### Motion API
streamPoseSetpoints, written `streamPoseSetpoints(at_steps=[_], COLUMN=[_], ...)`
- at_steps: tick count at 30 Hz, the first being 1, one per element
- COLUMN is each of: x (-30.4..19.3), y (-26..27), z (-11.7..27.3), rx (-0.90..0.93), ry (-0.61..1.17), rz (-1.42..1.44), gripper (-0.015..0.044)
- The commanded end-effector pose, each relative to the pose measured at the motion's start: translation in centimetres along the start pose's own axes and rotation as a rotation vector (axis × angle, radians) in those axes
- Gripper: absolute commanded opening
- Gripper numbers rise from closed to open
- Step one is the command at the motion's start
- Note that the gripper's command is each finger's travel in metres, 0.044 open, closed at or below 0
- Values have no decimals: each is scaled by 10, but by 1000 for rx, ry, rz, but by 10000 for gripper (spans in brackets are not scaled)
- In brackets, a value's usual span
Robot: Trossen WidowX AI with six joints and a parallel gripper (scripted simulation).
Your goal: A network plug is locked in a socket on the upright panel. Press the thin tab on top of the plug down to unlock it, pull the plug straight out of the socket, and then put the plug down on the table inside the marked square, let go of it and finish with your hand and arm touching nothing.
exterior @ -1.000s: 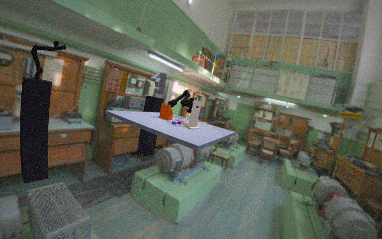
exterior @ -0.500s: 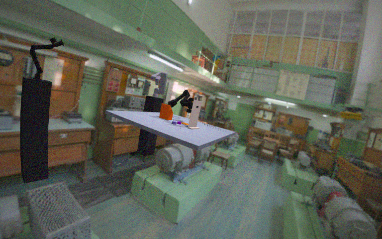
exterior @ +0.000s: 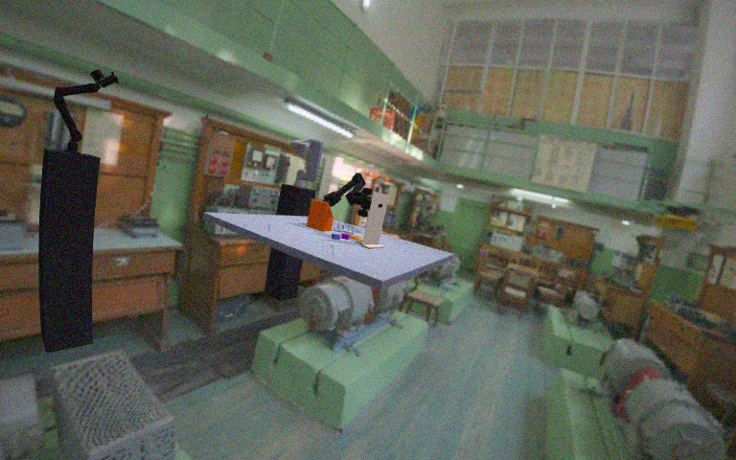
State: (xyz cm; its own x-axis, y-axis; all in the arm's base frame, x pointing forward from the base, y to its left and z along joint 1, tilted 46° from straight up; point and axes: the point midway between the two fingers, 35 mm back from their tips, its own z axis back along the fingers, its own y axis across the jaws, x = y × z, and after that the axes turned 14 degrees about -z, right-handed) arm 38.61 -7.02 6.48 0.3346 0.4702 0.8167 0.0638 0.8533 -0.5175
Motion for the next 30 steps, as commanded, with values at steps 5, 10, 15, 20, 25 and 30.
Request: streamPoseSetpoints(at_steps=[5, 10, 15, 20, 25, 30], x=[-2, -3, -3, -4, -5, -5], y=[1, 1, 1, 0, 0, 0], z=[6, 9, 11, 14, 17, 20], rx=[5, 5, 6, 6, 6, 6], ry=[1, 1, 1, 2, 2, 2], rz=[-1, -1, -1, -1, -1, -1], gripper=[0, 0, 0, 0, 0, 0])
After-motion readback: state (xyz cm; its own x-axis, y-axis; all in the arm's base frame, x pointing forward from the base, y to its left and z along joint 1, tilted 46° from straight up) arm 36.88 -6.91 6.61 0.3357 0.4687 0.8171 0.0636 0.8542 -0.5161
